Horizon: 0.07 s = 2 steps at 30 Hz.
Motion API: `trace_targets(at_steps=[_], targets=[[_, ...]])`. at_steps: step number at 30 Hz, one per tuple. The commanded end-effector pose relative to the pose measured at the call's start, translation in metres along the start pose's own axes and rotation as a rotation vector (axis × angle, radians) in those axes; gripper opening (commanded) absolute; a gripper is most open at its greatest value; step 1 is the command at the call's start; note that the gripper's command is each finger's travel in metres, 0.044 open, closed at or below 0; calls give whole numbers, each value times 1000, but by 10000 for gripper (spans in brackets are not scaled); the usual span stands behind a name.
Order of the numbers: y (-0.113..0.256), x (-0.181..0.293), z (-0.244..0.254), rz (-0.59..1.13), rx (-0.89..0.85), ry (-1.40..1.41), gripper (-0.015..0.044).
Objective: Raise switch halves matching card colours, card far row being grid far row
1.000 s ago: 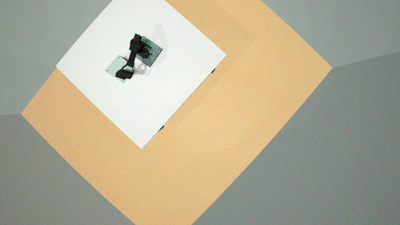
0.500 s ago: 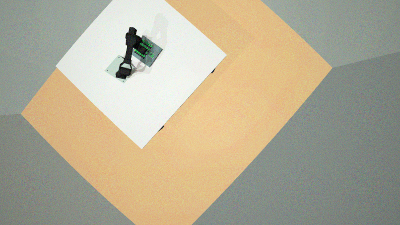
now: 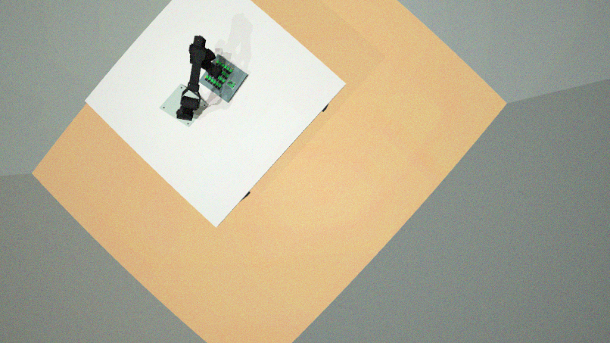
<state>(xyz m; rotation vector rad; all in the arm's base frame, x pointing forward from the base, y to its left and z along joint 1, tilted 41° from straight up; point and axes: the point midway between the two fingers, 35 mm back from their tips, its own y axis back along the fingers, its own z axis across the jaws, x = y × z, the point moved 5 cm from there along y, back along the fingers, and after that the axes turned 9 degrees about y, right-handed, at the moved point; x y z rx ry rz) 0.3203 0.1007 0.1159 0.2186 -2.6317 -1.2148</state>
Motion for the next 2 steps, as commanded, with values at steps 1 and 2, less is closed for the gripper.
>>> trace_targets(at_steps=[1, 2], targets=[[1, -1, 0, -2, -4, -5, 0], [1, -1, 0, -2, -4, -5, 0]])
